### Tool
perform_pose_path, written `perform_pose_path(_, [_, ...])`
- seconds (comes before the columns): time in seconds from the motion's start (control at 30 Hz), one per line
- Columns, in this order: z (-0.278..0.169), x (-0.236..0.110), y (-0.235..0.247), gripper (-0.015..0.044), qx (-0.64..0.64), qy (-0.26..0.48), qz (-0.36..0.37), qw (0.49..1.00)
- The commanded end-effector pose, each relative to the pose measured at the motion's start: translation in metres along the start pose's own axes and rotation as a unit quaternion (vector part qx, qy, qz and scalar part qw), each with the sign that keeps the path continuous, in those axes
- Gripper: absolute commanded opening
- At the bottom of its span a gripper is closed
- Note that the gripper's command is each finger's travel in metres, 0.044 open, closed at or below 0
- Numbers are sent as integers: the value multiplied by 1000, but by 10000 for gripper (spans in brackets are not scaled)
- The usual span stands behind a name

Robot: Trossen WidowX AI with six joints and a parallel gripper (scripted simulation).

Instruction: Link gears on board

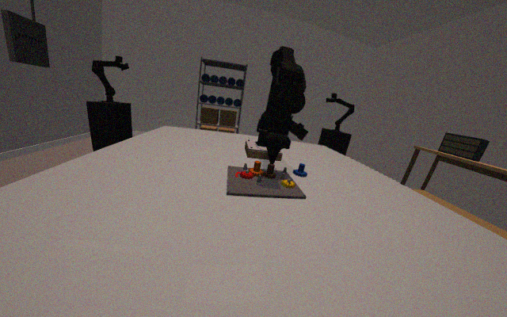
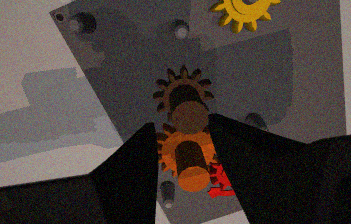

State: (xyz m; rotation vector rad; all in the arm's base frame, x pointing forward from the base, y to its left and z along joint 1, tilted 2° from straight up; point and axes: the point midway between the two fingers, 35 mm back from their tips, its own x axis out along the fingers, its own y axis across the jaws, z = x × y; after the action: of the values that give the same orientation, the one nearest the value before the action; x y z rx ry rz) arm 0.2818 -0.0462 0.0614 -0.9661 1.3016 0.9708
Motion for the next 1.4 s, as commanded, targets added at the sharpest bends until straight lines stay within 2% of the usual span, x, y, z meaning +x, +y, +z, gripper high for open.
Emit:
perform_pose_path(0.0, [0, -26, -4, 140, -26, -1, -12, 1000])
perform_pose_path(0.1, [0, -32, -3, 140, -33, -1, -12, 999])
perform_pose_path(0.3, [35, -24, 12, 298, 123, -4, -10, 992])
perform_pose_path(0.47, [70, -23, 34, 429, 284, -6, -8, 959])
perform_pose_path(0.5, [76, -23, 39, 440, 316, -7, -8, 949])
perform_pose_path(0.77, [117, -21, 82, 440, 533, -10, -4, 846])
perform_pose_path(1.07, [119, -21, 85, 440, 538, -10, -3, 843])
perform_pose_path(1.37, [119, 2, 83, 440, 538, -10, -4, 843])
